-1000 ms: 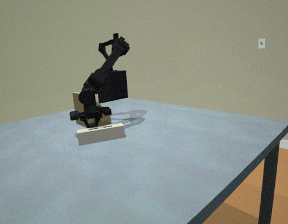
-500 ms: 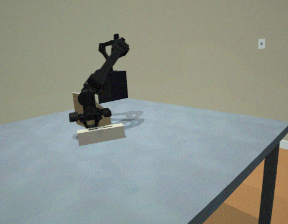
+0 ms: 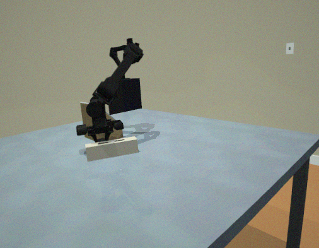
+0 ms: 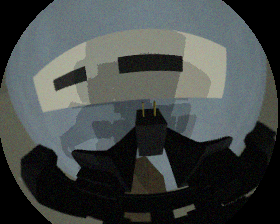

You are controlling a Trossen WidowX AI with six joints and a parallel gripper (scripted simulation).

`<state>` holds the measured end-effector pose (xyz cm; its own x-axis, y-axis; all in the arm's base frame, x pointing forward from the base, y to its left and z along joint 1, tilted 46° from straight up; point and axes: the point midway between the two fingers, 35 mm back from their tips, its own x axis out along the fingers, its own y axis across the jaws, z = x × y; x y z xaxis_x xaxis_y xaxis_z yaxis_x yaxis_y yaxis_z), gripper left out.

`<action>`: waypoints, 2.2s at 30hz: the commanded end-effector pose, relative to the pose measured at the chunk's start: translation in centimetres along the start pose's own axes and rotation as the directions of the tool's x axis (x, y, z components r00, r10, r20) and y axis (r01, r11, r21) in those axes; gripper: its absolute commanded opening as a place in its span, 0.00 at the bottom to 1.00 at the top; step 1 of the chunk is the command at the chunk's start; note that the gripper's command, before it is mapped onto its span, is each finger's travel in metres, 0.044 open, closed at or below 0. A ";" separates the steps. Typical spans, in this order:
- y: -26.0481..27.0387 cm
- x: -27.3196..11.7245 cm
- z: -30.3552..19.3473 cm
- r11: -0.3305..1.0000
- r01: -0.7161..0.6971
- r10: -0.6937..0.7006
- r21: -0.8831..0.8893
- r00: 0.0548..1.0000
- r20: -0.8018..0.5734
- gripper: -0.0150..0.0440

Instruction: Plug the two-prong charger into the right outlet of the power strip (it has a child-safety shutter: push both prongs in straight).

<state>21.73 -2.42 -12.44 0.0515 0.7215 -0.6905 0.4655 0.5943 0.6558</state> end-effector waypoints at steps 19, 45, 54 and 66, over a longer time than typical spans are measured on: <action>0.1 -0.1 0.6 1.000 -0.002 0.002 0.006 1.000 0.000 0.25; 0.1 -0.1 1.0 1.000 -0.002 0.002 0.006 1.000 0.000 0.25; 0.1 -0.1 1.3 1.000 -0.002 0.002 0.006 1.000 0.000 0.25; 0.1 -0.2 1.7 1.000 -0.002 0.002 0.006 1.000 0.000 0.25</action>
<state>23.03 -3.01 -12.80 0.0485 0.7203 -0.6920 0.4664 0.5963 0.6534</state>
